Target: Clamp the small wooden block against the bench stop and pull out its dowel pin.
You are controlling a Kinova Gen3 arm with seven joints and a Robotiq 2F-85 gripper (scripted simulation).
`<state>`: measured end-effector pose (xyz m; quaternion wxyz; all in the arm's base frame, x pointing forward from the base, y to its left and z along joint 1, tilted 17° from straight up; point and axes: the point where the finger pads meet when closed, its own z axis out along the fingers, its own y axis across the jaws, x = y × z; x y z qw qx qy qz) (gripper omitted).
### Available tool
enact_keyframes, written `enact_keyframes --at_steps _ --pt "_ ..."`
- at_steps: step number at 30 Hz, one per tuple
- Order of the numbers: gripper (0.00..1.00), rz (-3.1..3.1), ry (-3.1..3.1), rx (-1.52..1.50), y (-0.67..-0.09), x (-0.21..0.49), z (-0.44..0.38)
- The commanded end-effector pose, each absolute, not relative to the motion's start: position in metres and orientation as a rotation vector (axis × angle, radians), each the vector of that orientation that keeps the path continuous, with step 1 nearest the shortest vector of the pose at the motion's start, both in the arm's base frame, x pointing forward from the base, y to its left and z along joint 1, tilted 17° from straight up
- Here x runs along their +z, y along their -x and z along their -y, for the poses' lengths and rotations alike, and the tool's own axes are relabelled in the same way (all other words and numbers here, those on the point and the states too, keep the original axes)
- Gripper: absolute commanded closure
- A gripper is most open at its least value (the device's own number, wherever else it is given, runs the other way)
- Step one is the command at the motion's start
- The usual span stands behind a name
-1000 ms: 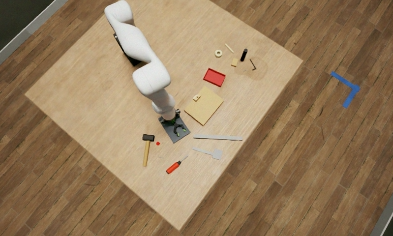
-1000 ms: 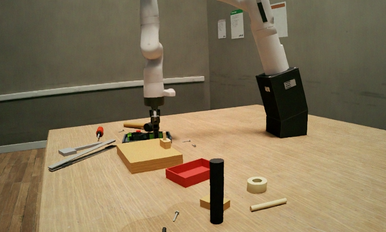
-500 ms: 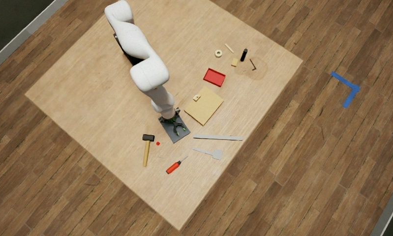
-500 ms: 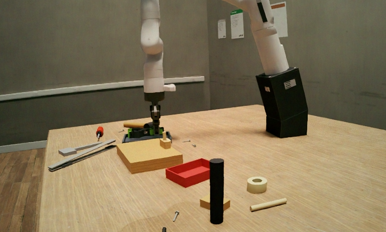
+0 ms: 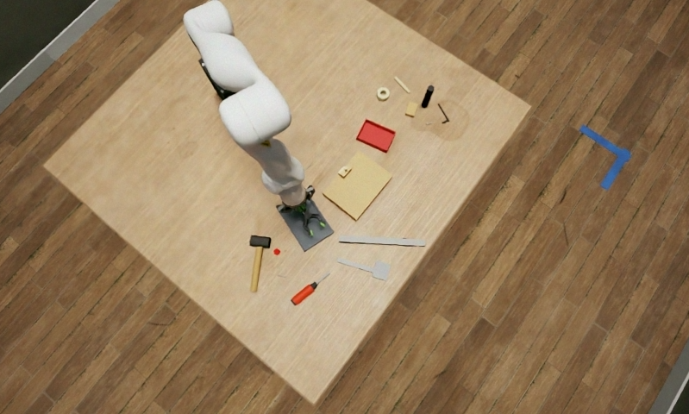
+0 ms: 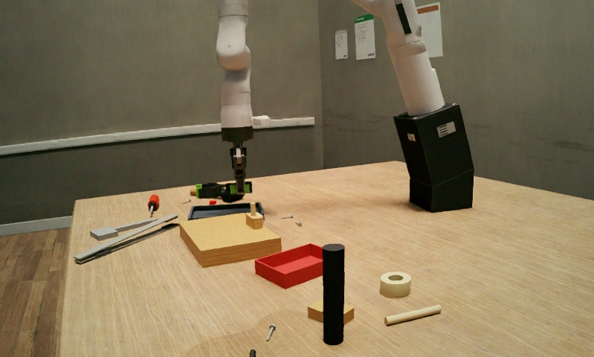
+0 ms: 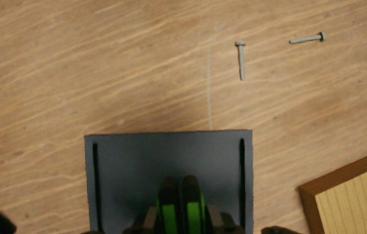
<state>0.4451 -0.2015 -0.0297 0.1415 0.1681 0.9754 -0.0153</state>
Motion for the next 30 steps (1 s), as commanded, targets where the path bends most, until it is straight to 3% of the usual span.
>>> enact_keyframes --at_steps 1,30 --pt "0.68 -2.815 -0.478 -0.049 -0.442 -0.017 0.201" --pt "0.68 -2.812 -0.478 -0.047 -0.436 0.007 0.199"
